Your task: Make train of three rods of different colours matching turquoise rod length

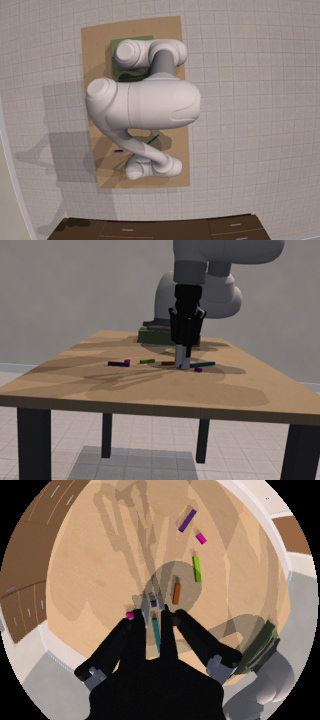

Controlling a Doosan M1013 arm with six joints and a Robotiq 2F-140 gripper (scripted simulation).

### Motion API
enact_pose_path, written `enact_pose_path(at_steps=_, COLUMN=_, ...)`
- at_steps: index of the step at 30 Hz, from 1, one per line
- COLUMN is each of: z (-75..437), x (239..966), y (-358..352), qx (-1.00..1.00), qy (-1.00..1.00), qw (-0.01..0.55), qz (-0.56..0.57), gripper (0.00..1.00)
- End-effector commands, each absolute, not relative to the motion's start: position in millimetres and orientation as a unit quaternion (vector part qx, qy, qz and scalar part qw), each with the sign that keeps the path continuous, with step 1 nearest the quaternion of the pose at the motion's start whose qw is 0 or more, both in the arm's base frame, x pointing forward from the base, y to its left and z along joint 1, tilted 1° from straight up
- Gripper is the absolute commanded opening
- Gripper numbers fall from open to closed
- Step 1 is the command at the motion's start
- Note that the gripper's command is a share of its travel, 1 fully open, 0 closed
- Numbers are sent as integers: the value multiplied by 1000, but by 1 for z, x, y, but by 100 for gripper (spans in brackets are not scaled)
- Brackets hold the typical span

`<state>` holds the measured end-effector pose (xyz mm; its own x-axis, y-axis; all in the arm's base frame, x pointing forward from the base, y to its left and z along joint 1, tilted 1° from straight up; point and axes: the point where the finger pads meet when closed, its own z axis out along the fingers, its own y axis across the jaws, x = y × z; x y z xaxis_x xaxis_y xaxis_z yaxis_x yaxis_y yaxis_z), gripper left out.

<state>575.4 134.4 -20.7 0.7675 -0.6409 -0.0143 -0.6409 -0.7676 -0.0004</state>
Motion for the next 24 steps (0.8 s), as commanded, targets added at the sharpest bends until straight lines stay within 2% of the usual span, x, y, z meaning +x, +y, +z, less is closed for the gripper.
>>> enact_pose_path(at_steps=1, z=-21, x=575, y=134, qx=-940, qy=341, qw=3, qz=7, gripper=15)
enact_pose_path(at_steps=9, z=-11, x=576, y=134, qx=-940, qy=341, qw=3, qz=7, gripper=15)
enact_pose_path(at_steps=24, z=53, x=576, y=134, qx=-940, qy=341, qw=3, qz=7, gripper=15)
